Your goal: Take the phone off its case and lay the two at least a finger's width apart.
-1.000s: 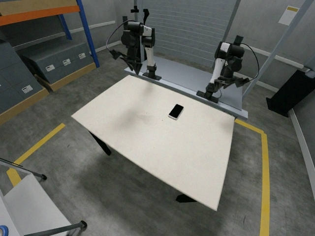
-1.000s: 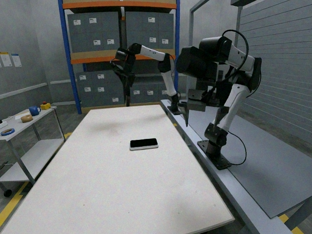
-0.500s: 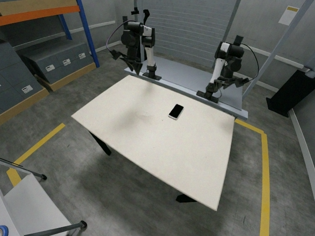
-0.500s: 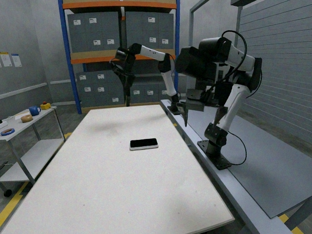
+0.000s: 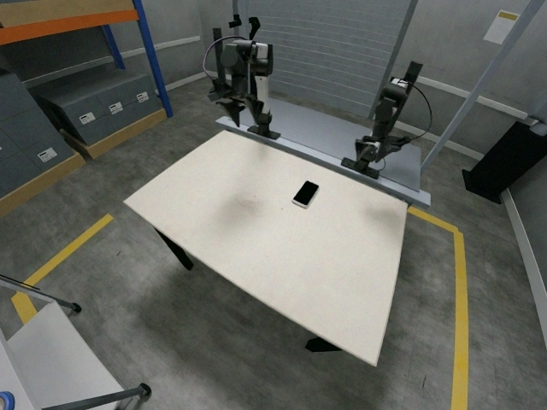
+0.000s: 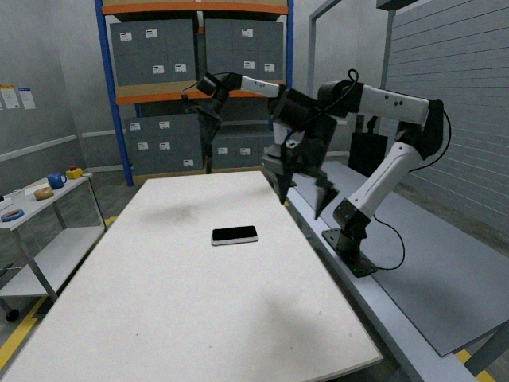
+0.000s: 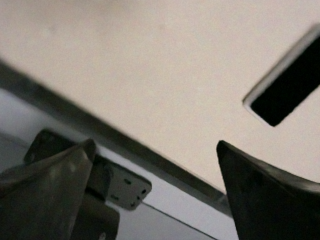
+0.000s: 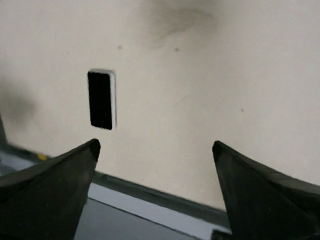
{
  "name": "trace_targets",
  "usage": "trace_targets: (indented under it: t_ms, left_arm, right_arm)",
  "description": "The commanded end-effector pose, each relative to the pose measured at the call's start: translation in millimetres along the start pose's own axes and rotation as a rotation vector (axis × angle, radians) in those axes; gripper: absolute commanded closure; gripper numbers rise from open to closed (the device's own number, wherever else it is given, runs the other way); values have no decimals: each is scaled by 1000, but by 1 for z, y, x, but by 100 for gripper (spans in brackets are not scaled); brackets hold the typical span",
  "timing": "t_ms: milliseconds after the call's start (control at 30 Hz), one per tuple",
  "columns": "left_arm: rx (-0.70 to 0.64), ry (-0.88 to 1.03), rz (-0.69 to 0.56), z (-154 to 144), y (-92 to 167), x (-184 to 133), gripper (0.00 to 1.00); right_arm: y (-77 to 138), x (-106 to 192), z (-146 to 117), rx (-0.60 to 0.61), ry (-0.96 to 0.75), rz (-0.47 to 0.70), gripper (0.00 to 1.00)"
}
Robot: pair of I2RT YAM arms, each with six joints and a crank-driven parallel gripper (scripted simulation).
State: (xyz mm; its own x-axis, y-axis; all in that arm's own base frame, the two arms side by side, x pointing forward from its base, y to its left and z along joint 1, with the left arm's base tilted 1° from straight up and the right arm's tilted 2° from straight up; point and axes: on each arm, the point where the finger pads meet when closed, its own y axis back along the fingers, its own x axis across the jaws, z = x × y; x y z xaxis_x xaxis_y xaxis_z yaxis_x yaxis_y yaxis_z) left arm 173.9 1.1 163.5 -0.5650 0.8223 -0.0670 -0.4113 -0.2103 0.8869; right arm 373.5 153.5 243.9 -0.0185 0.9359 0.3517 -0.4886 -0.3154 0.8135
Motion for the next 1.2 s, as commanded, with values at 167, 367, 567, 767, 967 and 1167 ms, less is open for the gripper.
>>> trace_targets:
  t_ms: [167,367,567,767,967,1167]
  left_arm:
    - [-120,-226,-189,-1,-23,-56,0]
    - [-151,-335,-271,-8,-31,-79,0]
    - [-235,-534,-422,-17,-46,-123,0]
    - [-307,-729,-554,-29,-65,-161,0]
    - [-326,-815,-605,-36,-75,-176,0]
    - [-308,-904,-640,-48,-90,-188,0]
  right_arm:
    - [14,47,-13,-166,331,359,0]
    - [20,58,-26,-218,454,462,0]
    - [32,77,-53,-333,691,645,0]
    - [39,85,-86,-439,900,794,0]
    - [37,81,-105,-436,928,832,0]
    - [32,76,-115,-419,897,835,0]
